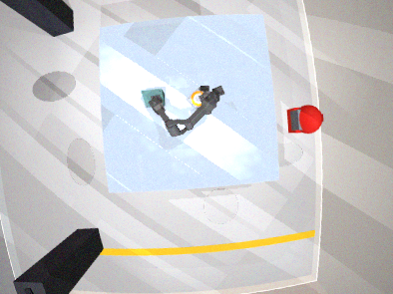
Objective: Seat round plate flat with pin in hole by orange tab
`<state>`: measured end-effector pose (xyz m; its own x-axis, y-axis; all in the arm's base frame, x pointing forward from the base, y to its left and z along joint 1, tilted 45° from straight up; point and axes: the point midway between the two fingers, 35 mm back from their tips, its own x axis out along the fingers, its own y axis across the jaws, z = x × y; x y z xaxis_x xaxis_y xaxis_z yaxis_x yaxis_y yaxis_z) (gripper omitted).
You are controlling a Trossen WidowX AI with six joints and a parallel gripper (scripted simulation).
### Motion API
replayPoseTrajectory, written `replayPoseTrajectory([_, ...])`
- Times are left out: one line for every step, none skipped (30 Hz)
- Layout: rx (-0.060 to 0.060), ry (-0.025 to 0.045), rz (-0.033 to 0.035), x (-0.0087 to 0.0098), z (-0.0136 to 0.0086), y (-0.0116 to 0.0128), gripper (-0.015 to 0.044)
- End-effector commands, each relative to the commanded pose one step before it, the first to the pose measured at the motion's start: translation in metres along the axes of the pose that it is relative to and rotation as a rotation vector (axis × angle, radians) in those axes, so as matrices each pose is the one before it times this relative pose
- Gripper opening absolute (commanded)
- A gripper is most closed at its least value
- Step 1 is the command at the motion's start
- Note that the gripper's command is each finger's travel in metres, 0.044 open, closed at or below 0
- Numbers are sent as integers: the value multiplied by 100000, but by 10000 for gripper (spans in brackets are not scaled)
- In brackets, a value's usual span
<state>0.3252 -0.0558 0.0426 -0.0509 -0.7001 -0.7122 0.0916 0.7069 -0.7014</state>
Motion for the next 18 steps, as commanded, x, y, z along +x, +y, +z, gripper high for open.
replayPoseTrajectory([-540, 379, -491, 193, -572, -600, 0])
replayPoseTrajectory([-4, 5, -3, 12, -94, -51, 0])
replayPoseTrajectory([-5, 6, -3, 3, -113, -61, 0])
replayPoseTrajectory([-4, 4, -3, 12, -94, -51, 0])
replayPoseTrajectory([-5, 5, -4, 22, -106, -54, 0])
replayPoseTrajectory([-5, 5, -4, 17, -99, -56, 0])
replayPoseTrajectory([-5, 5, -4, 12, -98, -59, 0])
replayPoseTrajectory([-4, 4, -3, 8, -84, -44, 0])
replayPoseTrajectory([-4, 4, -3, 6, -87, -58, 0])
replayPoseTrajectory([-4, 4, -2, 3, -76, -47, 0])
replayPoseTrajectory([-4, 4, -2, 2, -75, -46, 0])
replayPoseTrajectory([-4, 4, -2, -7, -73, -49, 0])
replayPoseTrajectory([-4, 3, -1, -2, -81, -31, 0])
replayPoseTrajectory([-4, 4, 0, -14, -85, -29, 0])
replayPoseTrajectory([-4, 4, -1, 0, -88, -34, 0])
replayPoseTrajectory([-4, 4, -2, 11, -93, -41, 0])
replayPoseTrajectory([-4, 4, -1, -13, -87, -41, 0])
replayPoseTrajectory([-4, 4, -1, -7, -79, -38, 0])
